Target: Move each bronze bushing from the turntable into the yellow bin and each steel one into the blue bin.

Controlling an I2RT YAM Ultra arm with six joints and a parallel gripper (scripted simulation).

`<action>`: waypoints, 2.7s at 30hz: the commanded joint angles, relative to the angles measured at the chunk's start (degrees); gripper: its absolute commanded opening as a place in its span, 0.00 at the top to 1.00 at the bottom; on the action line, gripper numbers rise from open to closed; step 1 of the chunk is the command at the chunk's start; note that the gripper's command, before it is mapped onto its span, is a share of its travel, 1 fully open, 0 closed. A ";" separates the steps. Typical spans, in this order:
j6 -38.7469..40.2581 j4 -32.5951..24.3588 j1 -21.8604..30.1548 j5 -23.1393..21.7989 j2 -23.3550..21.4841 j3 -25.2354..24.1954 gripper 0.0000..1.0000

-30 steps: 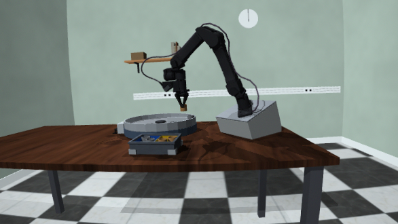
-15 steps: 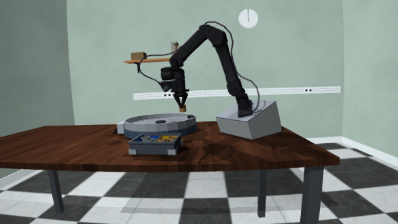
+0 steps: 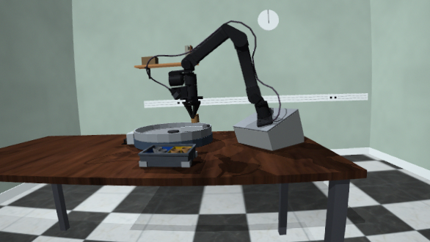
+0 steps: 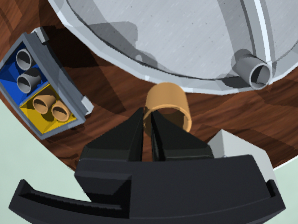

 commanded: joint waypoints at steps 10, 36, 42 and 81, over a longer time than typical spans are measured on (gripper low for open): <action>29.89 -0.57 13.26 4.78 -0.04 4.66 1.00; 81.47 -6.13 38.75 13.81 13.00 25.97 1.00; 86.10 -7.87 40.64 14.64 15.43 29.81 1.00; 93.26 -10.73 43.39 15.83 18.22 36.19 1.00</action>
